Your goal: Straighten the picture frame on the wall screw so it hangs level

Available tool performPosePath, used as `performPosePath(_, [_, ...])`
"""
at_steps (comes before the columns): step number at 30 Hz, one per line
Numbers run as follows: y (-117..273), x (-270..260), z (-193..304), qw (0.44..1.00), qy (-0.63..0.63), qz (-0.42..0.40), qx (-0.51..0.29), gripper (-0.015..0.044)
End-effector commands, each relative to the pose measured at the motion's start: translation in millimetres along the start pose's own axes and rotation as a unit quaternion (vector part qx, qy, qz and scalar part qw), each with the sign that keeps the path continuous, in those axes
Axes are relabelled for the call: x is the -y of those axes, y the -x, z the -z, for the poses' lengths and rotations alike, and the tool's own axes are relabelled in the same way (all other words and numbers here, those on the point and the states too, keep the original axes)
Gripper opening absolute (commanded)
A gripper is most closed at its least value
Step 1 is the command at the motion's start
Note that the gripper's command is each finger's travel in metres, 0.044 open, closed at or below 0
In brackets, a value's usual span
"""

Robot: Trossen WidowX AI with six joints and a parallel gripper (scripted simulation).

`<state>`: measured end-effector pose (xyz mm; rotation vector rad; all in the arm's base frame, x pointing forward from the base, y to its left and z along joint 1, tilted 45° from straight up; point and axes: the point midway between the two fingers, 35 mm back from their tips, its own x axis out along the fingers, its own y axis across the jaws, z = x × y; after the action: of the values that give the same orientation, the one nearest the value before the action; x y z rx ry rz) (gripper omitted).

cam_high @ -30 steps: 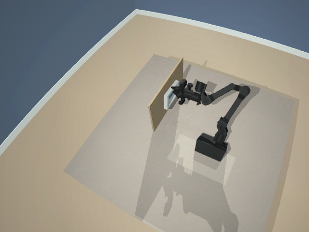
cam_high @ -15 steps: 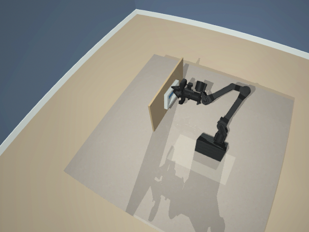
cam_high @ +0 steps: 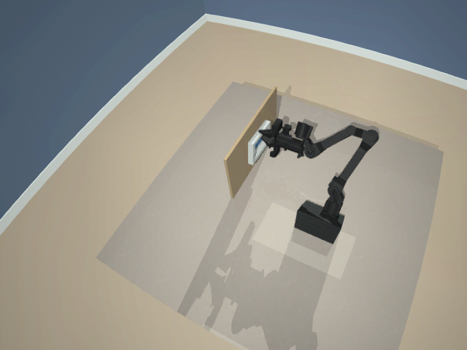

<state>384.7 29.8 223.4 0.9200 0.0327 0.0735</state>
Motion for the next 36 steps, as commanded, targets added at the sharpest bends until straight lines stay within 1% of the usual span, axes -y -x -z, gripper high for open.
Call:
performPosePath(1, [-0.1, -3.1, 0.2, 1.000, 0.002, -0.007, -0.001, 0.0000])
performPosePath(36, [-0.2, -3.7, 5.5, 1.000, 0.002, -0.007, -0.001, 0.0000])
